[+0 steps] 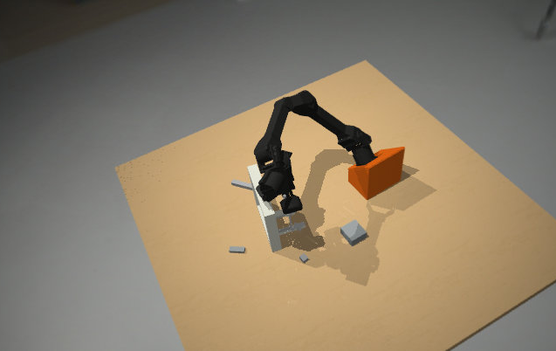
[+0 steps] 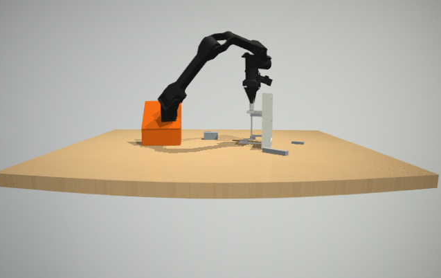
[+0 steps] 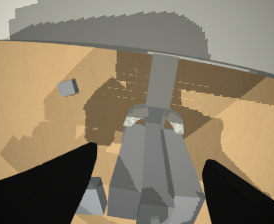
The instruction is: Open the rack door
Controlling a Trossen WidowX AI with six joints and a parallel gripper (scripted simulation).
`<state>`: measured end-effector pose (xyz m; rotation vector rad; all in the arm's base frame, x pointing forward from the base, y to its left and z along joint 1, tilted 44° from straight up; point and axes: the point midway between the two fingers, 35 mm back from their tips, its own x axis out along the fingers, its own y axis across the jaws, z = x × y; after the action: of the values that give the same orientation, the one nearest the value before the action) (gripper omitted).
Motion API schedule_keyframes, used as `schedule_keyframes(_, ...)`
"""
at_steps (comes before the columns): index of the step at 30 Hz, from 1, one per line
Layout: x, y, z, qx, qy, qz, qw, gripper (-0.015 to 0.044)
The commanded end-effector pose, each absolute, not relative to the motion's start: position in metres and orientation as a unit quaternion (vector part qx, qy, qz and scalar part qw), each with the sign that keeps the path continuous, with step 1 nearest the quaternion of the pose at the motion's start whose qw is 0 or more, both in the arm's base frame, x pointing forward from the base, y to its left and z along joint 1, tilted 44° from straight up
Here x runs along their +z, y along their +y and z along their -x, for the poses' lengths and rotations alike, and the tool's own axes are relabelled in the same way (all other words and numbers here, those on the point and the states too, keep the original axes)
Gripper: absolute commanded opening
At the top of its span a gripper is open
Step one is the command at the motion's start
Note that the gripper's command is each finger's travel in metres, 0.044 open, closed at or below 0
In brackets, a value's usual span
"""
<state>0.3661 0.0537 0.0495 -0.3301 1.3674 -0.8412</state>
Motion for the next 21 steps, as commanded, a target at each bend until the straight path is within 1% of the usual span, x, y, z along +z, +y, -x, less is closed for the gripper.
schedule_keyframes(1, 0.0437, 0.0477, -0.3639, -0.374, 0.614, 0.149, 0.679, 0.0291)
schedule_keyframes(6, 0.0398, 0.0437, -0.3632, -0.374, 0.616, 0.148, 0.677, 0.0291)
schedule_keyframes(13, 0.0398, 0.0437, -0.3632, -0.374, 0.616, 0.148, 0.677, 0.0108)
schedule_keyframes(21, 0.0398, 0.0437, -0.3632, -0.374, 0.616, 0.148, 0.677, 0.0054)
